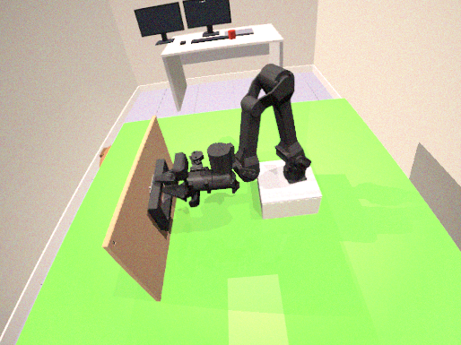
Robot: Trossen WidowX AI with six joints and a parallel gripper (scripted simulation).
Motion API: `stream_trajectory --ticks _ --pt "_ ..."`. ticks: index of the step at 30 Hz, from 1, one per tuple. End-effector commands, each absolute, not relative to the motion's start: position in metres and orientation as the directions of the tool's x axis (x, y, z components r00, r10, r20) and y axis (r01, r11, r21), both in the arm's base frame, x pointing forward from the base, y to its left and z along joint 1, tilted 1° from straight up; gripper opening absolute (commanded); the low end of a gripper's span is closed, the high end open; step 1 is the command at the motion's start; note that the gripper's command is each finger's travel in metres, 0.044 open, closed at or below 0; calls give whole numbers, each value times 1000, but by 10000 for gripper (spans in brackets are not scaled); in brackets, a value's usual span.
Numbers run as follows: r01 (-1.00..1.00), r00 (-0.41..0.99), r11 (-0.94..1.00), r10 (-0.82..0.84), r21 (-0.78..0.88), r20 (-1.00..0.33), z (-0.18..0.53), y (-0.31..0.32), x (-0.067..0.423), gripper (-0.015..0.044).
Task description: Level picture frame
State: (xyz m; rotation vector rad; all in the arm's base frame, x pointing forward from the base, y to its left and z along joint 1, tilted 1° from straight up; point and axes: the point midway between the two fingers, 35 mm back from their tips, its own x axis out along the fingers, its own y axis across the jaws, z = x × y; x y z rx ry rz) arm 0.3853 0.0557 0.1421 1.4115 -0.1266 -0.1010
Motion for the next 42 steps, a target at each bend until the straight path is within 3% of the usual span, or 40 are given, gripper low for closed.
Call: stream_trajectory --ticks 1,4,12,14,42 --pt "-6 989 154 -143 988 29 142 56 386 181" --pt "-6 989 154 -143 988 29 142 56 386 103" --pt "-6 989 154 -143 988 29 142 56 386 49" --pt "-6 989 154 -143 988 29 142 56 386 0" --pt "-6 989 154 -143 988 29 148 57 385 0"
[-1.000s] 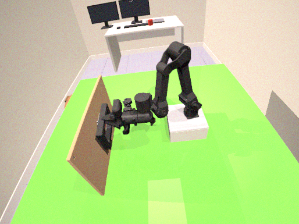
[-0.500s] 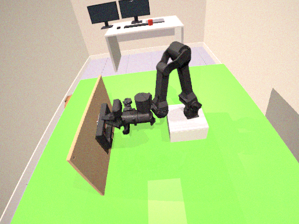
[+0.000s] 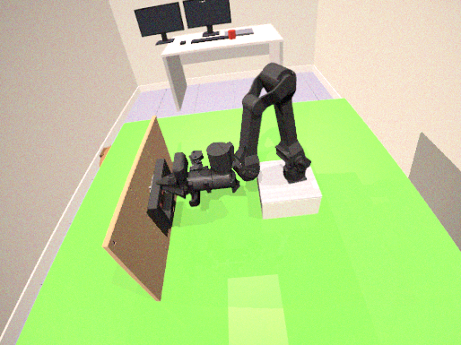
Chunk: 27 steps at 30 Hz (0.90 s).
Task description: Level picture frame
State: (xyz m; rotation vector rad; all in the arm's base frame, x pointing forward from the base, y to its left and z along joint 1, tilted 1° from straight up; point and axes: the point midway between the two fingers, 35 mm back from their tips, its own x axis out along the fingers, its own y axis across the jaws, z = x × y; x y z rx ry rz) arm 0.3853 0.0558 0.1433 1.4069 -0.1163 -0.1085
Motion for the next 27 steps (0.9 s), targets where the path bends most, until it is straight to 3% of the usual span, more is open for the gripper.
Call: stream_trajectory --ticks 1,27 --pt "-6 989 154 -143 988 29 149 57 386 0" --pt "-7 989 153 -143 988 29 157 58 386 0"
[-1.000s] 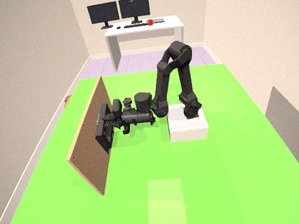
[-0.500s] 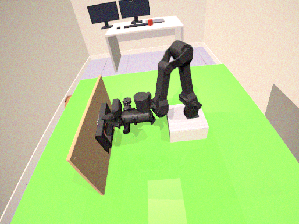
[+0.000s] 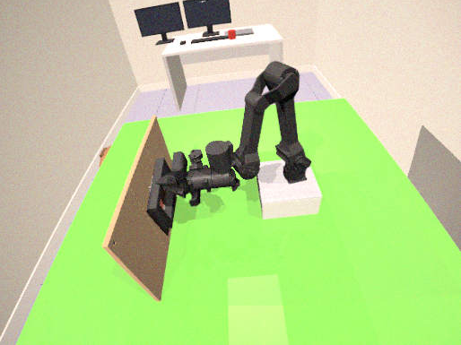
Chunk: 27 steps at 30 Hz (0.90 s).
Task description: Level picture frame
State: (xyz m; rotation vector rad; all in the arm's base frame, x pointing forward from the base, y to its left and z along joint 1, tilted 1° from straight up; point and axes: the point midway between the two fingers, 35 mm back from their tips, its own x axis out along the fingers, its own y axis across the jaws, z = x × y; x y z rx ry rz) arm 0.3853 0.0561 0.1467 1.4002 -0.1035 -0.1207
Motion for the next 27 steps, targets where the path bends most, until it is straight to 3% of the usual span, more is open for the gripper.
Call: stream_trajectory --ticks 1,27 --pt "-7 989 153 -143 988 29 158 58 386 0" --pt "-7 989 153 -143 988 29 157 58 386 0"
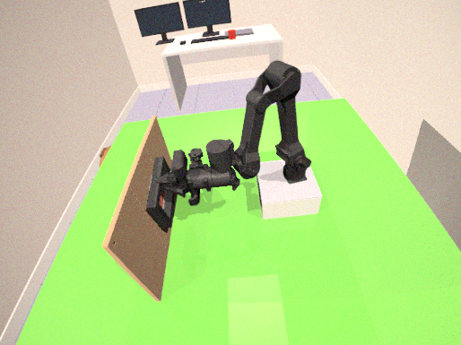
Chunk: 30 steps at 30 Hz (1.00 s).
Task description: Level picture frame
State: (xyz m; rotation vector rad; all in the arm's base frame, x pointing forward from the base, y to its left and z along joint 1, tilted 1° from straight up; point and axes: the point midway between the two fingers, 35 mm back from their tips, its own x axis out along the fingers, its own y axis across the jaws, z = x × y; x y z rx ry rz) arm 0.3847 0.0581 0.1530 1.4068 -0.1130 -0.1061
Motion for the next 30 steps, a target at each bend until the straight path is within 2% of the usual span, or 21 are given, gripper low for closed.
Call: stream_trajectory --ticks 1,30 --pt "-7 989 153 -143 988 29 157 58 386 0" --pt "-7 989 154 -143 988 29 157 54 385 0"
